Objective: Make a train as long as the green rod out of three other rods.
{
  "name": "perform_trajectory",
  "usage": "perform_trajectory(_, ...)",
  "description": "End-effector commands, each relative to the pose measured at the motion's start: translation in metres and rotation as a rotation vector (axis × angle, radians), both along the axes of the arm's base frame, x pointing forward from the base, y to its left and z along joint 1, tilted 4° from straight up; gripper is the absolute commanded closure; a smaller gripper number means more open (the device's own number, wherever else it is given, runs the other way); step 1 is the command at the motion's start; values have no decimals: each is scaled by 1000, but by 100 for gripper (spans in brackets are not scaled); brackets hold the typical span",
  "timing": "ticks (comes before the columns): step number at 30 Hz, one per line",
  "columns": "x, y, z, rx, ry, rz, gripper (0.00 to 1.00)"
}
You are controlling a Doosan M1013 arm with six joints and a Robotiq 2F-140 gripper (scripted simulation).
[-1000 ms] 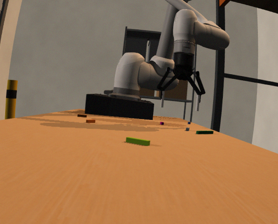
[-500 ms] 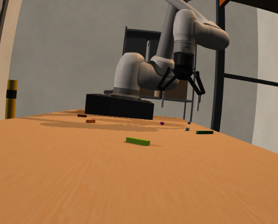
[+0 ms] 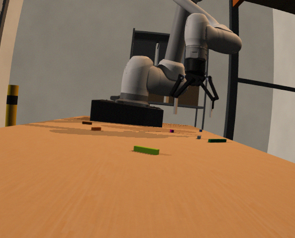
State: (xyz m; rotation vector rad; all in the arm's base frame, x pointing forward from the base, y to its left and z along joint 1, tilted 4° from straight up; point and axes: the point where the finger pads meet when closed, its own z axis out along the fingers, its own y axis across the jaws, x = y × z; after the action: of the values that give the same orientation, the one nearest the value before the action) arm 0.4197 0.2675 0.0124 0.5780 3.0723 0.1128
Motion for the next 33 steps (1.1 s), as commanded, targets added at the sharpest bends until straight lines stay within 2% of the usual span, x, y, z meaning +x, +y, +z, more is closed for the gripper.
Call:
perform_trajectory(1, -19, 5, -1, -10, 1, -167, 0)
perform_trajectory(4, -31, 8, -1, -6, 8, -282, 0)
perform_trajectory(6, -31, 8, -1, -6, 8, -282, 0)
perform_trajectory(7, -40, 10, -2, -3, 13, -371, 0)
perform_trajectory(21, -95, 18, -3, 15, 47, -905, 0)
perform_trajectory(23, -95, 18, -3, 15, 47, -905, 0)
perform_trajectory(27, -114, 19, -5, 21, 58, -1093, 0)
perform_trajectory(33, -121, 19, -5, 24, 63, -1160, 0)
